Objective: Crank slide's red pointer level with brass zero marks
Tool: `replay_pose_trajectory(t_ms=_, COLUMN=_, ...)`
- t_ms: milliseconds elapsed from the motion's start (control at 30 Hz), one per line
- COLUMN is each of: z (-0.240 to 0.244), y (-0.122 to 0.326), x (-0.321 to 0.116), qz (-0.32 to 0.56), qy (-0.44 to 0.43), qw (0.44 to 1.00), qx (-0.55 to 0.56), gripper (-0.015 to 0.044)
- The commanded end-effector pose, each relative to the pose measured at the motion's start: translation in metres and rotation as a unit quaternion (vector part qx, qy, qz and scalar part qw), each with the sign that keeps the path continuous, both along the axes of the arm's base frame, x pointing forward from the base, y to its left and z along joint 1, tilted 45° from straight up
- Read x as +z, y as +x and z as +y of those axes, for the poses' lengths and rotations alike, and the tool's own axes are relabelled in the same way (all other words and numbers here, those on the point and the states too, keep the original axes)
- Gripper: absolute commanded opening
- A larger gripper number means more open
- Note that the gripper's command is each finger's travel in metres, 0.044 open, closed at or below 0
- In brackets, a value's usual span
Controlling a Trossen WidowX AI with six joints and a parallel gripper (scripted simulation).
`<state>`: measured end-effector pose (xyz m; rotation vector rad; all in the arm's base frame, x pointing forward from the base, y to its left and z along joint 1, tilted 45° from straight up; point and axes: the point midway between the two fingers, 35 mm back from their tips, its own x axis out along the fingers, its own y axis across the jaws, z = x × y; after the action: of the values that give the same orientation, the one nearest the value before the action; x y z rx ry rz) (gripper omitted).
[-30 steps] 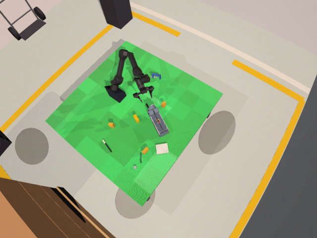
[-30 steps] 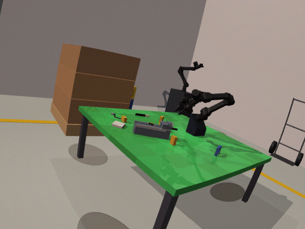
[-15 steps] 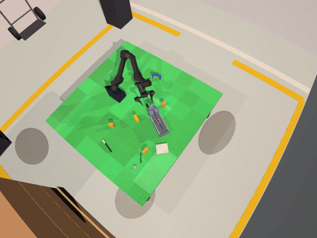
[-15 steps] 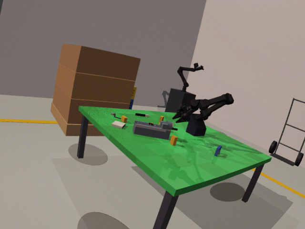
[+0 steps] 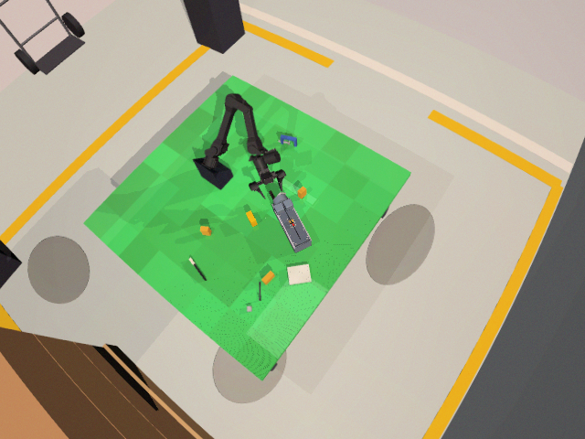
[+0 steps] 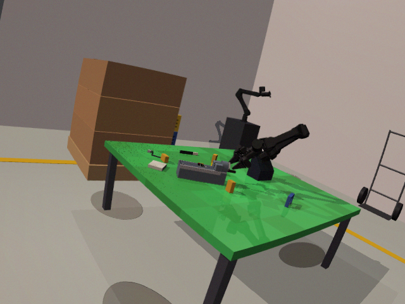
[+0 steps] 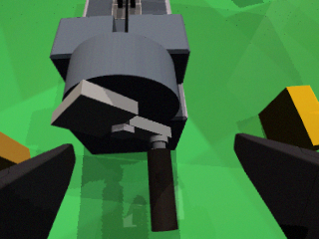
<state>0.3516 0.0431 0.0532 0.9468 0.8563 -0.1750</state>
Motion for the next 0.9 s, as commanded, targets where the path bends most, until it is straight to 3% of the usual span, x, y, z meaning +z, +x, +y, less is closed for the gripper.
replay_pose_trajectory(t_ms=0, z=0.004, y=-0.001, x=-0.006, qz=0.004, qy=0.0, qw=1.0, qx=-0.001, gripper=0.044)
replay_pose_trajectory(t_ms=867, z=0.033, y=0.001, x=-0.036, qz=0.004, qy=0.001, qw=1.0, qx=-0.001, gripper=0.044)
